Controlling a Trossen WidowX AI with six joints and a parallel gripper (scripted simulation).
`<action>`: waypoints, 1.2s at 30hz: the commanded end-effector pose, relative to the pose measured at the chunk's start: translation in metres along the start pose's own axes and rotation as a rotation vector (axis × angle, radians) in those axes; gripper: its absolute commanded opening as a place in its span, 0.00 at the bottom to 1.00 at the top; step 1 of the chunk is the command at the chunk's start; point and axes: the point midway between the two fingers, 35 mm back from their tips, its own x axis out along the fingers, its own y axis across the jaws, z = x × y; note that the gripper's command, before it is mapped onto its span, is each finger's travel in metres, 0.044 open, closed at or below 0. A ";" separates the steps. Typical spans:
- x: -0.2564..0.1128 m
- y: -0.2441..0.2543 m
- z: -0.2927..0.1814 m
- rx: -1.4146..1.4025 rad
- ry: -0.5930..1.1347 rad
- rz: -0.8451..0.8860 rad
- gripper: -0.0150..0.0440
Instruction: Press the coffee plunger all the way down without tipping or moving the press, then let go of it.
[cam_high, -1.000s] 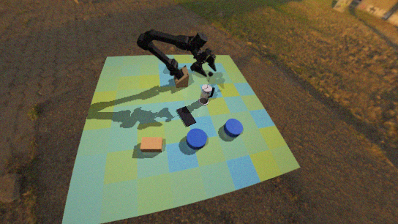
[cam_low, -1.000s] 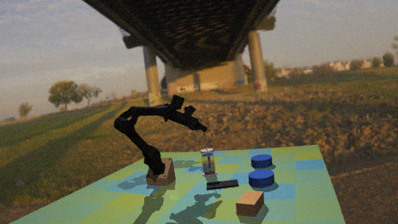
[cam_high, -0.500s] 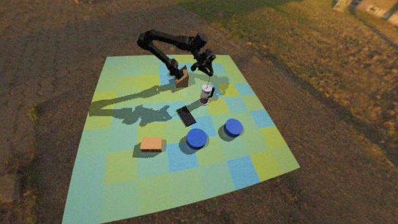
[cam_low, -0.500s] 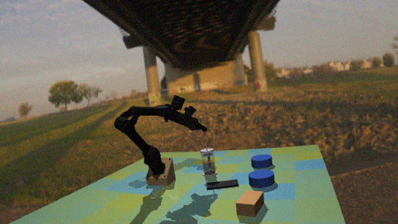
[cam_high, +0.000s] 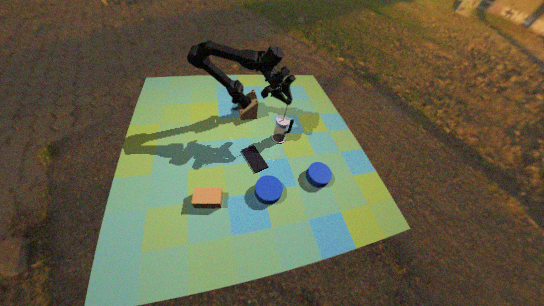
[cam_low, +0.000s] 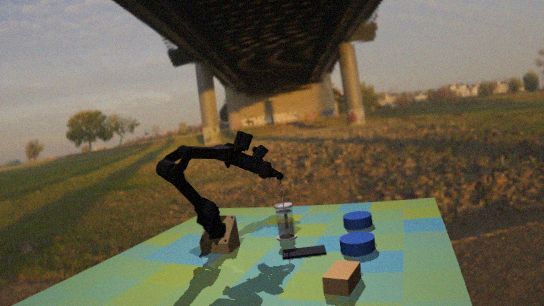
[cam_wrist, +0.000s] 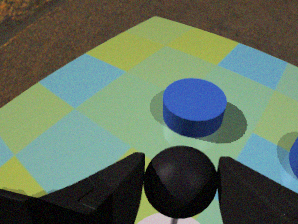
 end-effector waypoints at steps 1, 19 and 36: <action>0.007 0.001 -0.011 -0.009 0.021 0.000 0.46; 0.025 0.002 -0.035 -0.009 0.021 0.001 0.46; 0.042 0.002 -0.057 -0.010 0.021 0.001 0.46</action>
